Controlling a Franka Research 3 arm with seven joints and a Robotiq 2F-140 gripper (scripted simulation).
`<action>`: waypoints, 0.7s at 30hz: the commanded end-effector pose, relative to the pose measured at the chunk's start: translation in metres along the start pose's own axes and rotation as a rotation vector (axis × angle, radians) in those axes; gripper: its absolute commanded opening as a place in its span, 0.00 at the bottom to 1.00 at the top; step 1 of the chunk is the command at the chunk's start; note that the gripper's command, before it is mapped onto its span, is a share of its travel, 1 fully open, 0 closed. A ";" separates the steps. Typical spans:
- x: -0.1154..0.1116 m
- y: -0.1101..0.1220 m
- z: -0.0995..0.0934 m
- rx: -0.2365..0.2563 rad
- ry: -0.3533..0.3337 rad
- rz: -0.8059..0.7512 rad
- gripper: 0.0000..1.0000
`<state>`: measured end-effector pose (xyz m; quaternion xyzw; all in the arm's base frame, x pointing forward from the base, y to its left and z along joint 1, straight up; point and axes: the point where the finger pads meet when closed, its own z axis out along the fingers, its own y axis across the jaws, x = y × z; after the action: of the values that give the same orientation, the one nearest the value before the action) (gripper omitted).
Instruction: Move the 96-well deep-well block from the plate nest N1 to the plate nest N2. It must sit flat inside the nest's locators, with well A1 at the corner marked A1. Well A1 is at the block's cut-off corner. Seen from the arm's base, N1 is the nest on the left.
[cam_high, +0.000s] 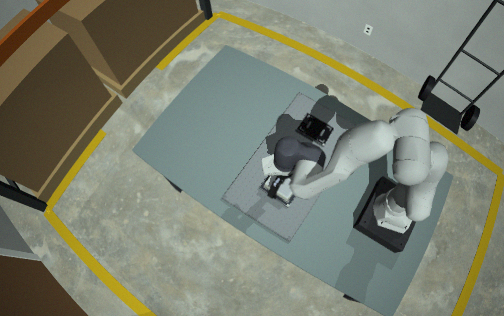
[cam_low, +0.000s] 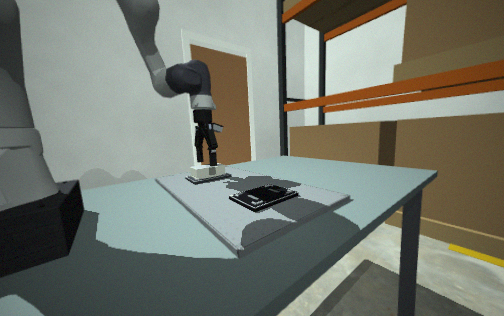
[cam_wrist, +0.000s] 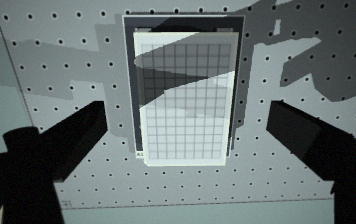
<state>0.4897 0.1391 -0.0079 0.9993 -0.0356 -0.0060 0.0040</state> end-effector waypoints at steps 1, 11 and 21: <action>0.004 -0.001 0.002 0.006 0.010 -0.004 1.00; 0.004 -0.001 0.019 0.006 0.010 -0.004 1.00; 0.004 -0.001 0.032 0.006 0.010 -0.004 1.00</action>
<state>0.4903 0.1393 -0.0368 0.9994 -0.0351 -0.0051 0.0034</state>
